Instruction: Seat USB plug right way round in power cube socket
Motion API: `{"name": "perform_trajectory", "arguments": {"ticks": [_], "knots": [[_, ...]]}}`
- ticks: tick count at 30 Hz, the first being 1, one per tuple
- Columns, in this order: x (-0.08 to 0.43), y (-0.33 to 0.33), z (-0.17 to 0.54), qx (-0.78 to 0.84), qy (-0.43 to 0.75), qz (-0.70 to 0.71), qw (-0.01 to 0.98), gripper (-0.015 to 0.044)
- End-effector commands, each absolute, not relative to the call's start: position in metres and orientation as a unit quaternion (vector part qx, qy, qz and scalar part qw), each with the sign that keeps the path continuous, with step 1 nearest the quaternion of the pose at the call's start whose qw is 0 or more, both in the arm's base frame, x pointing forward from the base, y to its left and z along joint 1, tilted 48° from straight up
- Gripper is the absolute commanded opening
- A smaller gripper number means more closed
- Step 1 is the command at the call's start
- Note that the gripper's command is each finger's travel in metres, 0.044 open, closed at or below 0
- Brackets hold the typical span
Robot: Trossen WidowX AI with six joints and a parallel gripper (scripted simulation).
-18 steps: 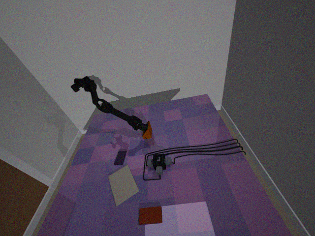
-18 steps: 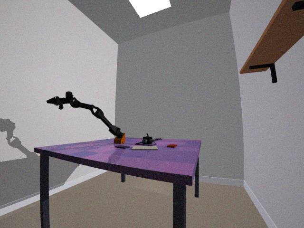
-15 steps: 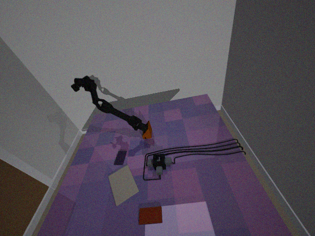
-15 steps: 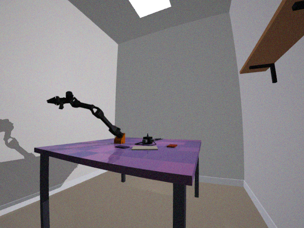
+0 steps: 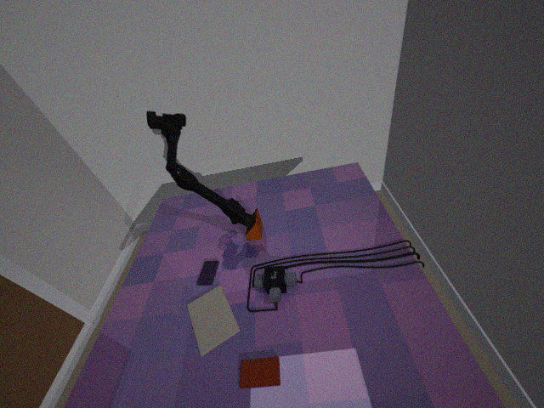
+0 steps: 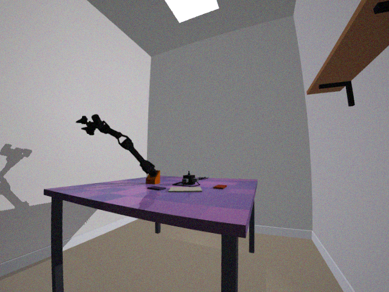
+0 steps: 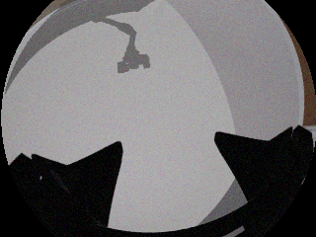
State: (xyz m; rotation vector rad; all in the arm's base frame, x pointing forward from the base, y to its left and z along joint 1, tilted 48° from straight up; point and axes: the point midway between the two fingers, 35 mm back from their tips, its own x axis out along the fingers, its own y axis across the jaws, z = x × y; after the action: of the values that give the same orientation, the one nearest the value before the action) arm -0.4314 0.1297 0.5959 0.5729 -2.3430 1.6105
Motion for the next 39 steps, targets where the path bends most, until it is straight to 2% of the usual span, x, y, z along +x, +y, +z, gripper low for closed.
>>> {"name": "perform_trajectory", "arguments": {"ticks": [1,9,18,28,39], "knots": [[-0.43,0.201,0.567,0.11,-0.746,0.643,0.133,0.044],[-0.4,0.316,0.512,-0.024,-0.61,0.77,0.185,0.044],[-0.333,0.423,0.44,-0.146,-0.414,0.854,0.279,0.044],[-0.226,0.509,0.354,-0.214,-0.139,0.874,0.414,0.044],[-0.08,0.55,0.26,-0.245,0.123,0.772,0.574,0.044]]}}
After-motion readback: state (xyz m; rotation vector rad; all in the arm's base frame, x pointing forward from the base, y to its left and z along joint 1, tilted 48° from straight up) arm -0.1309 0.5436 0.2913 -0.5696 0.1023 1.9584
